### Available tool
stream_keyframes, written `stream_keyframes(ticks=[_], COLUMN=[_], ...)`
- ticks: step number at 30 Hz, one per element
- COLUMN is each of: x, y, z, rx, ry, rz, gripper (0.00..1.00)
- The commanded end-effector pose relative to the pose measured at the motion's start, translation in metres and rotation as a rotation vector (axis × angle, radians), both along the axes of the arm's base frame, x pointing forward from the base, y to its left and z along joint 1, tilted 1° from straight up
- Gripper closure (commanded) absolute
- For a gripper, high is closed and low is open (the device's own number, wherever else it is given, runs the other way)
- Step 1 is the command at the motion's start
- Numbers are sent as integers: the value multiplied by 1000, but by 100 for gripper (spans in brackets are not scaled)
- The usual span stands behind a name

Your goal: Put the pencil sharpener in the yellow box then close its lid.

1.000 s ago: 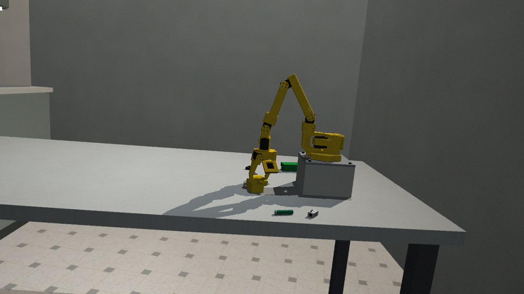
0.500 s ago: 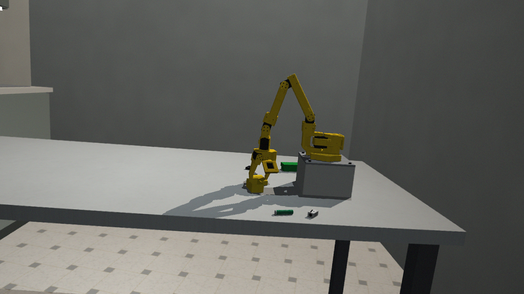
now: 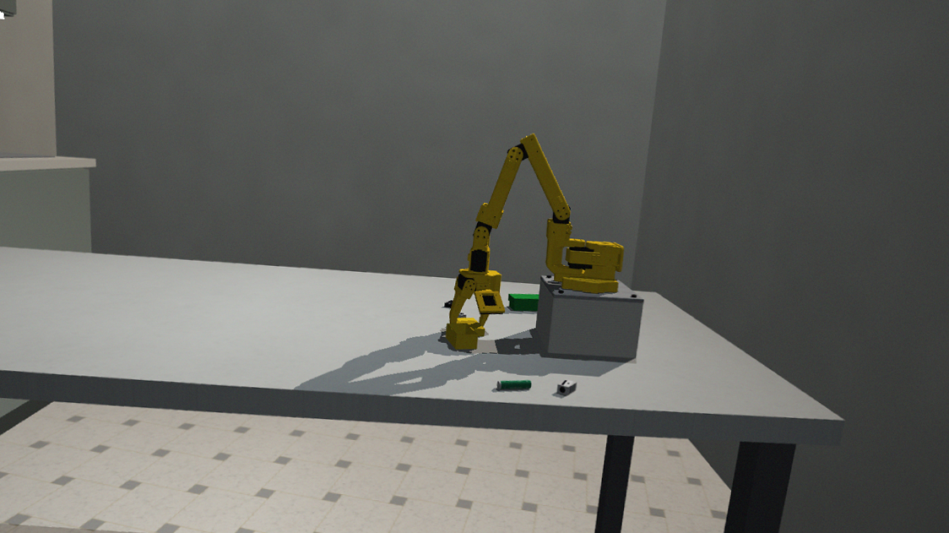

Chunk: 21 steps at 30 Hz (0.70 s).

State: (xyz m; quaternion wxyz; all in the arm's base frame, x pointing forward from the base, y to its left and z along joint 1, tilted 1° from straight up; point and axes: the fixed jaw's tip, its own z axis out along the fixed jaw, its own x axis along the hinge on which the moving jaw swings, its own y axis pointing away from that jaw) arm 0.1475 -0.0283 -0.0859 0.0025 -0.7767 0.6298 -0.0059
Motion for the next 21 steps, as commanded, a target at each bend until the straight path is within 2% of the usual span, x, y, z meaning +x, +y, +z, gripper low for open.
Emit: stream_keyframes(ticks=[1,21], x=[0,0], y=[0,0], z=[-2,0], rx=[2,2], ry=[2,2], rz=[0,0], gripper=[72,71])
